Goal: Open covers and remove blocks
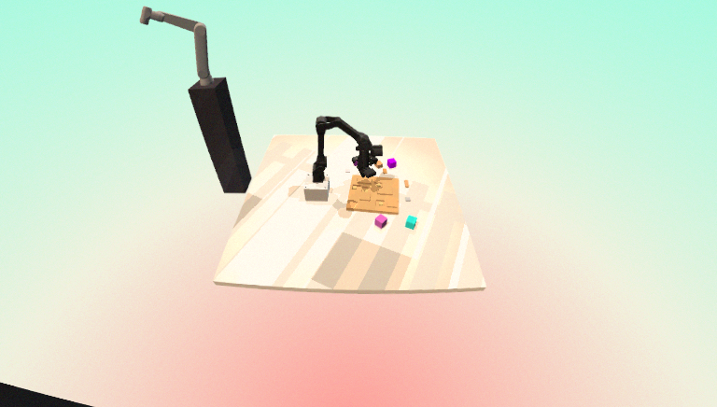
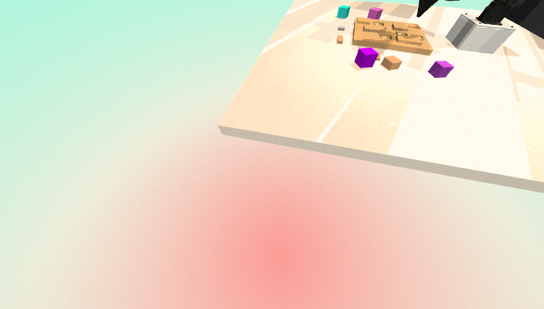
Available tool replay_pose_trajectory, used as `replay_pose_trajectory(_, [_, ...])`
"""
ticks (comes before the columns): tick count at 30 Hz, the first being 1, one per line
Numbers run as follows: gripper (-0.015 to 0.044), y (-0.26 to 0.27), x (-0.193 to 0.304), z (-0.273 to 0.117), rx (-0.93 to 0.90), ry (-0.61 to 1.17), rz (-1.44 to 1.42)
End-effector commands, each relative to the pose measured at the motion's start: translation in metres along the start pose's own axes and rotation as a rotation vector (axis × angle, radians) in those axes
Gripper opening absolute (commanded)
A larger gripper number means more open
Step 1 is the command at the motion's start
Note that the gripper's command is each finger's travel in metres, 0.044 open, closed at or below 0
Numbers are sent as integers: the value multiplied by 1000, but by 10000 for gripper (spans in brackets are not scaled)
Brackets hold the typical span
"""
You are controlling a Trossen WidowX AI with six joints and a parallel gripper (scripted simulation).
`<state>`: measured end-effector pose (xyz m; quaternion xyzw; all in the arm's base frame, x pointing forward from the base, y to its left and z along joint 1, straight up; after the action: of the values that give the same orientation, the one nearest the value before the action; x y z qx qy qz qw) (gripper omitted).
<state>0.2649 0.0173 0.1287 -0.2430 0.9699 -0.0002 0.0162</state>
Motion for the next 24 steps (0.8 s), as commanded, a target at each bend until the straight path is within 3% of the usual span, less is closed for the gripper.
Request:
replay_pose_trajectory(1, [0, 9, 17, 6, -7, 8, -851])
replay_pose_trajectory(24, [0, 17, 42, 12, -15, 2, -2352])
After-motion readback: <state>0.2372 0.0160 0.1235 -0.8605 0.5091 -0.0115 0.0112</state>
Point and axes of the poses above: the point midway between the two fingers, 35 mm back from their tips, its own z axis out along the fingers, its own y axis across the jaws, x = y × z, the point moved 9 cm from there along -z, back along the fingers, and after that the axes turned 1 degree about z, right-handed, at the moved point
